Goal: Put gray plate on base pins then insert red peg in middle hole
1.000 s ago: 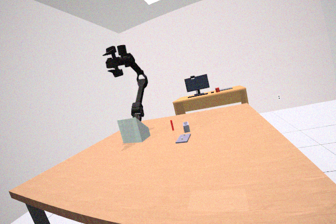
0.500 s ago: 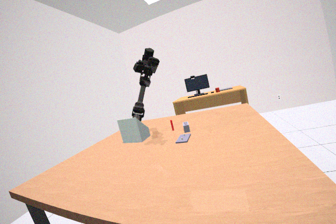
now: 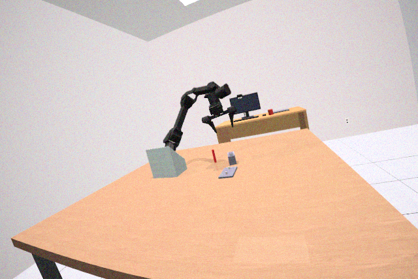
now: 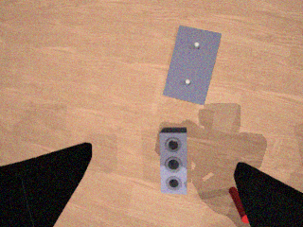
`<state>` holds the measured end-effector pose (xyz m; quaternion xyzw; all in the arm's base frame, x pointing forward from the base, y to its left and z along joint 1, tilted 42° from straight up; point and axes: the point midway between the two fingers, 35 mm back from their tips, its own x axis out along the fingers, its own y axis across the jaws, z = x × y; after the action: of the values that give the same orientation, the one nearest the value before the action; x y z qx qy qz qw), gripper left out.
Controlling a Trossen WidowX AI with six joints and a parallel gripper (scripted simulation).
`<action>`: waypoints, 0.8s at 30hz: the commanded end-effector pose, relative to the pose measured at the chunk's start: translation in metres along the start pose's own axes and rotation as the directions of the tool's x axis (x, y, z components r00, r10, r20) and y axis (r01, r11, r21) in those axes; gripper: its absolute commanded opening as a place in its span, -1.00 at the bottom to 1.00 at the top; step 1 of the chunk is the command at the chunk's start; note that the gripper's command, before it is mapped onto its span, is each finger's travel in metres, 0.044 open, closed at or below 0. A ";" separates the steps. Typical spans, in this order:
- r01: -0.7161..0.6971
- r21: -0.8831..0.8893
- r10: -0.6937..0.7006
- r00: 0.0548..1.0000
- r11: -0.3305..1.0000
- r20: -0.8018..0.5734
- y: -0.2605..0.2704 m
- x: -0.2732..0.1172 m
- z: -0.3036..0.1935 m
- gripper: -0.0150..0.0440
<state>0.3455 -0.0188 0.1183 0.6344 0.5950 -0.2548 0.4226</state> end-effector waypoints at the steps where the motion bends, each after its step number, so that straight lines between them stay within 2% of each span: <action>1: 0.082 -0.135 -0.100 0.986 0.987 -0.135 -0.002 0.028 -0.052 1.00; 4: 0.110 -0.181 -0.142 0.973 0.977 -0.180 -0.005 0.038 -0.071 1.00; 9: 0.110 -0.181 -0.142 0.973 0.977 -0.180 -0.005 0.042 -0.061 1.00; 14: 0.108 -0.181 -0.141 0.973 0.978 -0.182 -0.014 0.100 -0.072 1.00; 24: 0.108 -0.181 -0.141 0.973 0.978 -0.183 -0.017 0.117 -0.077 1.00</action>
<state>0.3365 0.1029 0.0626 0.5780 0.6904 -0.1632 0.4033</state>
